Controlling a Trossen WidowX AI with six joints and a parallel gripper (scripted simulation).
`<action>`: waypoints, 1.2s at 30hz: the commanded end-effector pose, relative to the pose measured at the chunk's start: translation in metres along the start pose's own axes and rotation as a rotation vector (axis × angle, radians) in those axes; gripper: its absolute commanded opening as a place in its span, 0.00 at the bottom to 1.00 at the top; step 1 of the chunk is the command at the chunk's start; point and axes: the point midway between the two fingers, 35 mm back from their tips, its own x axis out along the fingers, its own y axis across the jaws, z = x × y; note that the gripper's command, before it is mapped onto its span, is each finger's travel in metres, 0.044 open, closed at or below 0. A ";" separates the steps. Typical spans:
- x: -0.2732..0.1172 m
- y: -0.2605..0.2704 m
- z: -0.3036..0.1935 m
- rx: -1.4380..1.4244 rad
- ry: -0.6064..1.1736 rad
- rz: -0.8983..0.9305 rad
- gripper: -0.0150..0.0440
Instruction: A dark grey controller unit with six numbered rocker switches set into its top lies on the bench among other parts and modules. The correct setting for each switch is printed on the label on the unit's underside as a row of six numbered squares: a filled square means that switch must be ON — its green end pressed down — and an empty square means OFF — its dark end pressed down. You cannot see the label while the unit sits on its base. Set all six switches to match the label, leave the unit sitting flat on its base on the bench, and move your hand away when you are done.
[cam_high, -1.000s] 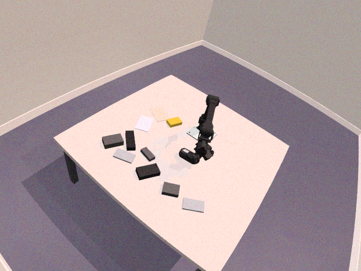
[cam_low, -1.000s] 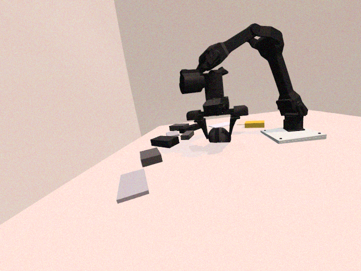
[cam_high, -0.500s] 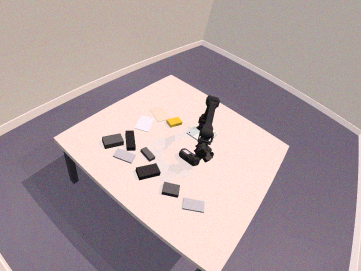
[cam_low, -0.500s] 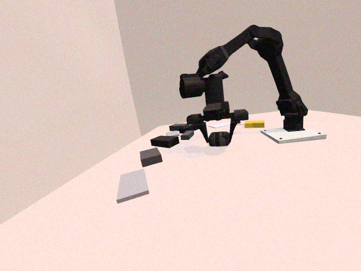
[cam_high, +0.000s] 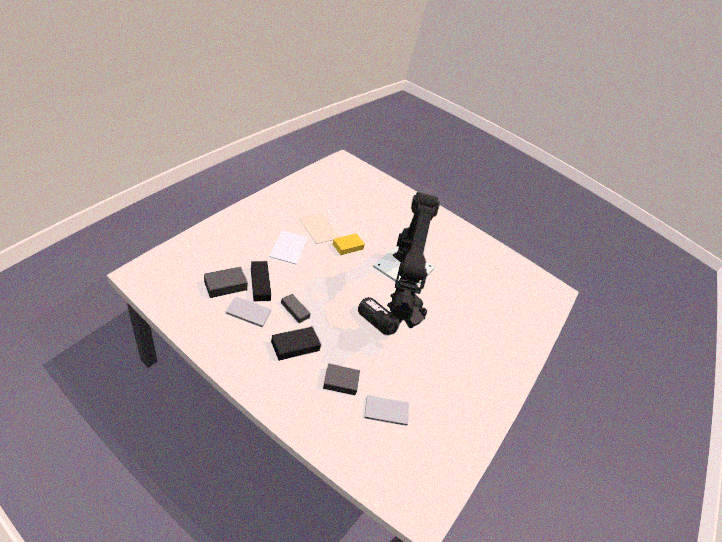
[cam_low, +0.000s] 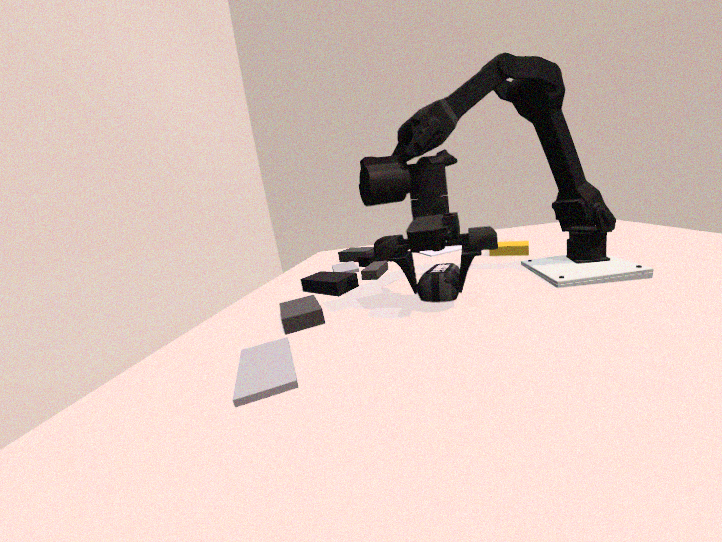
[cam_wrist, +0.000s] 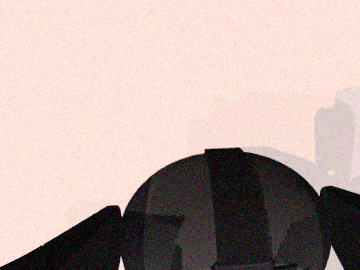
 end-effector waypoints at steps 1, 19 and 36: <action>0.007 0.001 -0.002 0.008 0.016 0.006 0.83; 0.019 0.001 0.000 0.008 0.015 0.006 0.83; 0.017 0.000 0.002 0.002 0.003 0.004 1.00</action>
